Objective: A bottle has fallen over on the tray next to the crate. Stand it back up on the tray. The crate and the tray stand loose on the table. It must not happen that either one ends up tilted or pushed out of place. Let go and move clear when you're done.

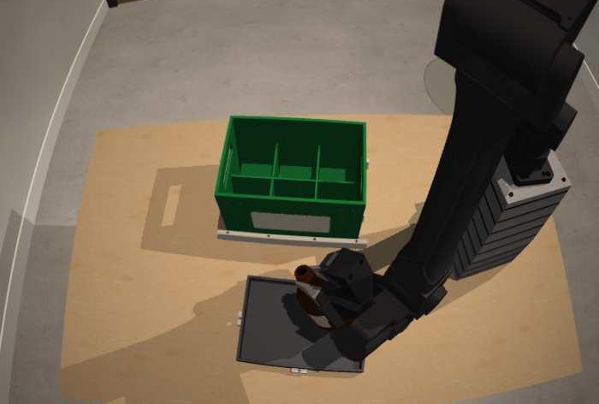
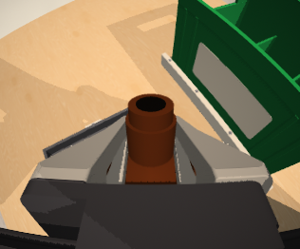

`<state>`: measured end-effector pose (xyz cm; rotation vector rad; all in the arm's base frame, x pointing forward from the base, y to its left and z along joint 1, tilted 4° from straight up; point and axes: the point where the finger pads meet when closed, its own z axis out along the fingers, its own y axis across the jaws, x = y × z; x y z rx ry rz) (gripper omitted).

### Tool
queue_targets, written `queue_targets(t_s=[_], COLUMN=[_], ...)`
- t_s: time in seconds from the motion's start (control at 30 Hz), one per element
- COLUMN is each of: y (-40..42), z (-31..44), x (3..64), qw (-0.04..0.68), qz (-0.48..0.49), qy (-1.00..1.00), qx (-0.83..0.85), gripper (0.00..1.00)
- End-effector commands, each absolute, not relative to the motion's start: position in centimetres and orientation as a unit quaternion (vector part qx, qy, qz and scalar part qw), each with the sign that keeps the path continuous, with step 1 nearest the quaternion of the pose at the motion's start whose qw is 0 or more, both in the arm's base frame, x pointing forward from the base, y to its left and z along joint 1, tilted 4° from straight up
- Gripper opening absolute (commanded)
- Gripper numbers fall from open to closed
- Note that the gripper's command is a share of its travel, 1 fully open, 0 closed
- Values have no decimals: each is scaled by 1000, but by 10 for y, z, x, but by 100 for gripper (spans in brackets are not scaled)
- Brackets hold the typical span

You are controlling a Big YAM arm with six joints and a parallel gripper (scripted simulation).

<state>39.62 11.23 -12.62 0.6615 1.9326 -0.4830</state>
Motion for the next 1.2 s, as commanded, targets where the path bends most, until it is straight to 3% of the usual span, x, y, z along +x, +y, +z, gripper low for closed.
queue_targets(t_s=[0.0, 1.17], y=[115, 115], z=[-129, -125], x=[394, 395], qw=[508, 557], qz=[-203, -219], qy=[796, 760], qx=[260, 253], gripper=[0, 0])
